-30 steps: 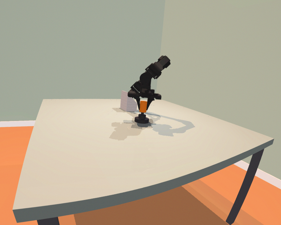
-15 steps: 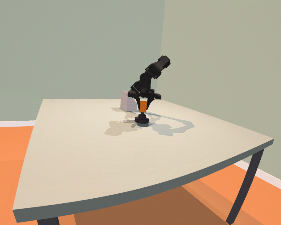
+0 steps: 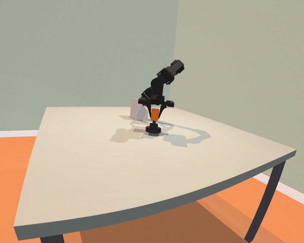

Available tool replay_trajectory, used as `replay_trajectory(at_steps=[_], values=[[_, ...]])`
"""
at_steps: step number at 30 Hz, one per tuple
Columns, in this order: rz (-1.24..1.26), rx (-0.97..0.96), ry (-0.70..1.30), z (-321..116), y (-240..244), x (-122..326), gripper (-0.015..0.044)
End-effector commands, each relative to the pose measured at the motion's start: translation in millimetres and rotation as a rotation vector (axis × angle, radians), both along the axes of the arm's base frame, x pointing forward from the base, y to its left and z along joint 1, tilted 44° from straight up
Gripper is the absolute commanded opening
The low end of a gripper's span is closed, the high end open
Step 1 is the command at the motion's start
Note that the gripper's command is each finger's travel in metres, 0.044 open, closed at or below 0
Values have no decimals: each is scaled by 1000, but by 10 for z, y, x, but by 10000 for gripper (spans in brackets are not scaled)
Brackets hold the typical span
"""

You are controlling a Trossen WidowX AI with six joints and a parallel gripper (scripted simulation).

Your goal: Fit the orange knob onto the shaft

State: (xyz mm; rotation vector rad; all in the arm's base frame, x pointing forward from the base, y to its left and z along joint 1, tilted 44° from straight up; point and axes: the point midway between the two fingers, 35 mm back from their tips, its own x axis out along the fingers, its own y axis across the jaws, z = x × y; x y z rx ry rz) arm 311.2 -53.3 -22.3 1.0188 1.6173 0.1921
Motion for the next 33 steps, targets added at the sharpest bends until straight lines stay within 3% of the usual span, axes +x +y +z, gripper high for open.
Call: replay_trajectory(at_steps=[1,33], values=[[-16,-2,13,-13,-13,30,0],[-54,0,50,-3,-26,43,0]])
